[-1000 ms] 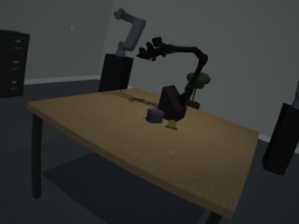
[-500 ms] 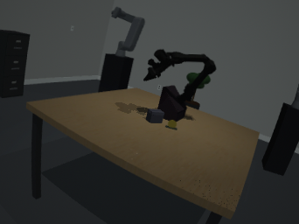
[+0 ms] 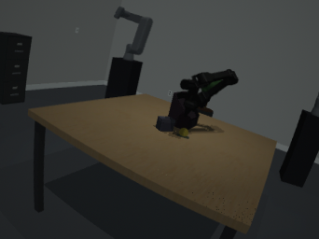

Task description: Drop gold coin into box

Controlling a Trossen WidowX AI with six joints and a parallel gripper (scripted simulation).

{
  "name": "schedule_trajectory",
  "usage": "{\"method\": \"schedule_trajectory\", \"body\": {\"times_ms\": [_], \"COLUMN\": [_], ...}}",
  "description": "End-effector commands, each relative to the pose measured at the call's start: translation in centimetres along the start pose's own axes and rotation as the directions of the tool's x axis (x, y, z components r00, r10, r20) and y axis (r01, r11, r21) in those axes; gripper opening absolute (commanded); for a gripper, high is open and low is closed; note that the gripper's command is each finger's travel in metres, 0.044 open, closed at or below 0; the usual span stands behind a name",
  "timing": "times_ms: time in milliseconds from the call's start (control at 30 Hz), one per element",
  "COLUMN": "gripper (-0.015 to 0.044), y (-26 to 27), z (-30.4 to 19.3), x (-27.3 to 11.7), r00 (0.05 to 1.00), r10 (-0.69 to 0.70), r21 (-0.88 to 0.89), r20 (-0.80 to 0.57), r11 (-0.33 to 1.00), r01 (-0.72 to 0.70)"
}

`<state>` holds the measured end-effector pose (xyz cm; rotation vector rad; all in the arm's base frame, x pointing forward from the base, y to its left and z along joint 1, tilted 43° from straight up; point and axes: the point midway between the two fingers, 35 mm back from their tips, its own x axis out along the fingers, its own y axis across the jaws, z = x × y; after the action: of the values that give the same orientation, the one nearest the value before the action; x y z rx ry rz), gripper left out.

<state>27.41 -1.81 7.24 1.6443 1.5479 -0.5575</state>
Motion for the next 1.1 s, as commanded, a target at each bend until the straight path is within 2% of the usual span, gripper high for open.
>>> {"method": "schedule_trajectory", "body": {"times_ms": [0, 133, 267, 1067], "gripper": [0.0161, 0.0161, 0.0161, 0.0161], "y": [-0.4, -0.4, -0.4, -0.3], "z": [-2.1, -2.1, -2.1, -1.9], "x": [0.6, 0.9, 4.1, 7.7], "r00": [0.998, 0.998, 0.998, 0.998], "r10": [-0.022, -0.022, -0.022, -0.022], "r21": [0.015, 0.015, 0.015, 0.015], "r20": [-0.060, -0.060, -0.061, -0.060], "r11": [1.000, 1.000, 1.000, 1.000], "r01": [0.023, 0.023, 0.023, 0.023]}}
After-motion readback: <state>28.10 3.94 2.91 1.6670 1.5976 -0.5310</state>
